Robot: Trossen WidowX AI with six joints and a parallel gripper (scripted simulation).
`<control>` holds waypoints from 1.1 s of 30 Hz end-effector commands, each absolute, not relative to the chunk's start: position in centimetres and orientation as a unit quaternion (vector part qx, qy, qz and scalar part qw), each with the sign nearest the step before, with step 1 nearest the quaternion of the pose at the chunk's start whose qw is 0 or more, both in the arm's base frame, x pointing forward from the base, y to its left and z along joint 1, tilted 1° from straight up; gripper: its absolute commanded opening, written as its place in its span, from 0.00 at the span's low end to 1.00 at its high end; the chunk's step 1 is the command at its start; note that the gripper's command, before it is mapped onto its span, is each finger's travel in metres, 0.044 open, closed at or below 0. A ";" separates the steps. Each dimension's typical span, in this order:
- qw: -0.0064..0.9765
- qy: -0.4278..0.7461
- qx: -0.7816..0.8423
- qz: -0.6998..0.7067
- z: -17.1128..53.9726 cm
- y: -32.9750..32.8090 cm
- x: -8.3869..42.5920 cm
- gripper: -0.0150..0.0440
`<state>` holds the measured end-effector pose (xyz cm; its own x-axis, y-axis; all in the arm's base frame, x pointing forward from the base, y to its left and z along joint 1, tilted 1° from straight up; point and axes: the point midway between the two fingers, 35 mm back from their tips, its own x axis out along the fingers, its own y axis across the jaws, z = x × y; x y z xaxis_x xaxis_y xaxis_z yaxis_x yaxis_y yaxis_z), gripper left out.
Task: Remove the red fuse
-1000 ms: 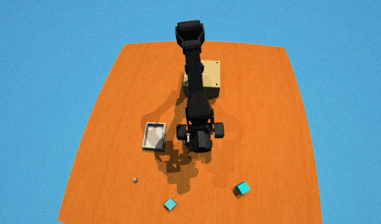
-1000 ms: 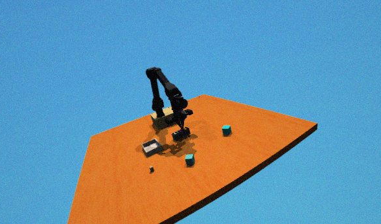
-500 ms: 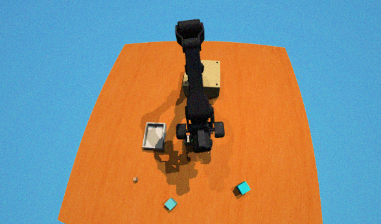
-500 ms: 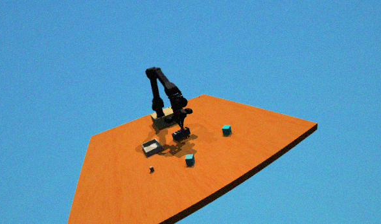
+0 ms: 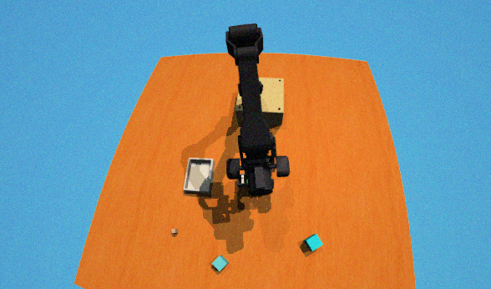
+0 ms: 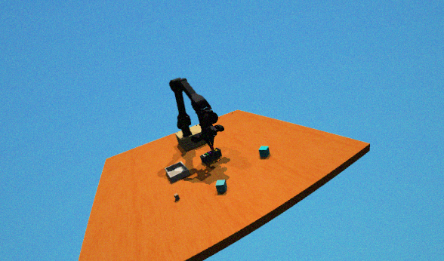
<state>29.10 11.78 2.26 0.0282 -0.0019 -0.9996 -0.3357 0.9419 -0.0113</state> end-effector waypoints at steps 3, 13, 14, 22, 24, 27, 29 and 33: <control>0.708 0.685 -0.121 0.120 2.7 11.8 29.2 0.25; 0.708 0.685 -0.121 0.120 3.7 11.8 29.1 0.25; 0.708 0.685 -0.121 0.120 3.8 11.8 29.1 0.25; 0.708 0.685 -0.121 0.120 5.0 11.8 29.1 0.25; 0.708 0.685 -0.121 0.120 5.1 11.8 29.1 0.25; 0.708 0.685 -0.121 0.120 5.1 11.8 29.1 0.25; 0.708 0.685 -0.121 0.120 5.1 11.1 29.5 0.25; 0.708 0.685 -0.122 0.119 5.2 9.2 30.6 0.25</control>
